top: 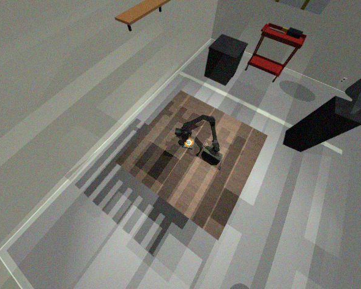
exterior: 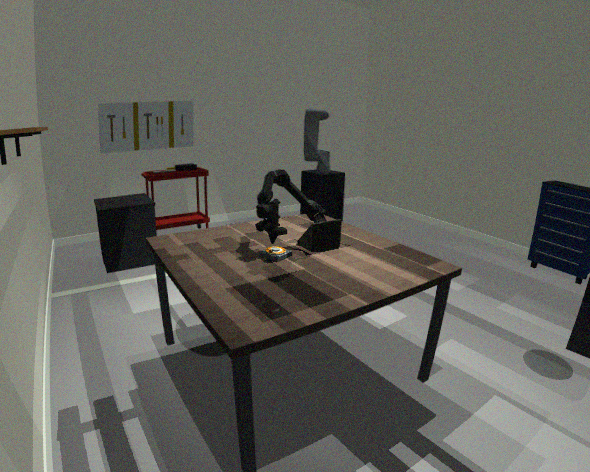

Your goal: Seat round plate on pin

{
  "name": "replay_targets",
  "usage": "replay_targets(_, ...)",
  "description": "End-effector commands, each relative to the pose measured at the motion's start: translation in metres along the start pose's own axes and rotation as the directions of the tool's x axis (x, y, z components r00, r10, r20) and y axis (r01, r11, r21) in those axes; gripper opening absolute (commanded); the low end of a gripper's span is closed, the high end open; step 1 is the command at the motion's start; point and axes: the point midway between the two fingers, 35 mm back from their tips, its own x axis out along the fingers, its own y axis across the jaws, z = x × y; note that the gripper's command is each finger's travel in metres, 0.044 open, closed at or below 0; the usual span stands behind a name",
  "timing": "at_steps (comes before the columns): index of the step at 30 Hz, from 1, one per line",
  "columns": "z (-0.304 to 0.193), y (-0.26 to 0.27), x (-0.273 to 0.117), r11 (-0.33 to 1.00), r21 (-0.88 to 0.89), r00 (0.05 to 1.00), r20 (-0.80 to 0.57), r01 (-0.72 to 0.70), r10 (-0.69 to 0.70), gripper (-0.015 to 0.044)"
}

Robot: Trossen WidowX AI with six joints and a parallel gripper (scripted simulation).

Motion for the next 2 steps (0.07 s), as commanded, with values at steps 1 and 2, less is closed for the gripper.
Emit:
replay_targets(1, -0.0001, 0.0008, -0.0001, 1.000, -0.005, 1.000, 0.002, 0.000, 0.000, 0.0000)
replay_targets(2, -0.0001, 0.0008, -0.0001, 1.000, -0.005, 1.000, 0.002, 0.000, 0.000, 0.0000)
